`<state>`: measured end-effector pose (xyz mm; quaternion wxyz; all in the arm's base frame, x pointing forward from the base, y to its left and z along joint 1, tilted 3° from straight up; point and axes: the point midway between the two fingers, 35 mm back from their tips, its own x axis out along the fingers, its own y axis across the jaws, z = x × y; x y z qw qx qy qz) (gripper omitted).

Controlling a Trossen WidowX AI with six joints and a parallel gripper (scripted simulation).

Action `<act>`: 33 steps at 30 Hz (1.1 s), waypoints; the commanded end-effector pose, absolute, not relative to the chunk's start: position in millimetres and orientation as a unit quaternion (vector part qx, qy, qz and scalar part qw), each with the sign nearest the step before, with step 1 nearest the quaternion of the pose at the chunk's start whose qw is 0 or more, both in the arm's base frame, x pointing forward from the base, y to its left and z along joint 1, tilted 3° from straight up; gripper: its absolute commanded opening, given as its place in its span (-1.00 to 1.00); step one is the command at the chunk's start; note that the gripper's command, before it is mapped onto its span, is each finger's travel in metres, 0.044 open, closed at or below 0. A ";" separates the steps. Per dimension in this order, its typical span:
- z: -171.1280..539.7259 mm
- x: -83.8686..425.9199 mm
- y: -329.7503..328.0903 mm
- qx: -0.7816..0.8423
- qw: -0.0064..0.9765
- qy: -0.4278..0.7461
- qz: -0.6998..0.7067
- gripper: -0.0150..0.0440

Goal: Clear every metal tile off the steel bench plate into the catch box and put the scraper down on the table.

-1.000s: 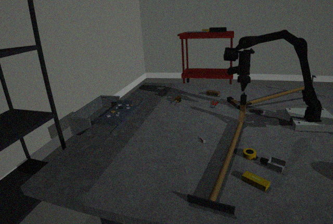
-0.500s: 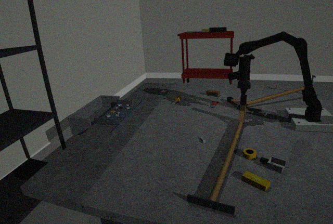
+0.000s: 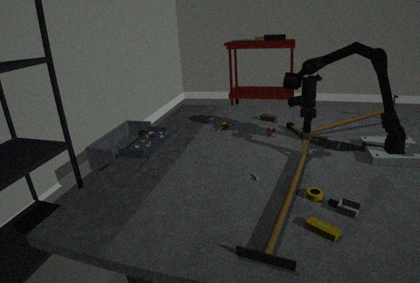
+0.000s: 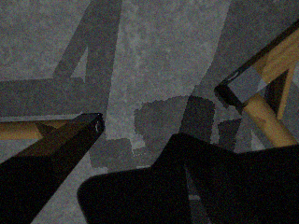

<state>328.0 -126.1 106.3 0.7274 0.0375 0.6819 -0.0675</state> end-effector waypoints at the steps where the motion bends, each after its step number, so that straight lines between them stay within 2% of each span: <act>1: 103.6 326.6 -130.1 0.035 0.724 0.685 -0.067 -0.49; 33: 108.3 330.0 -177.8 0.034 0.724 0.685 -0.068 -0.49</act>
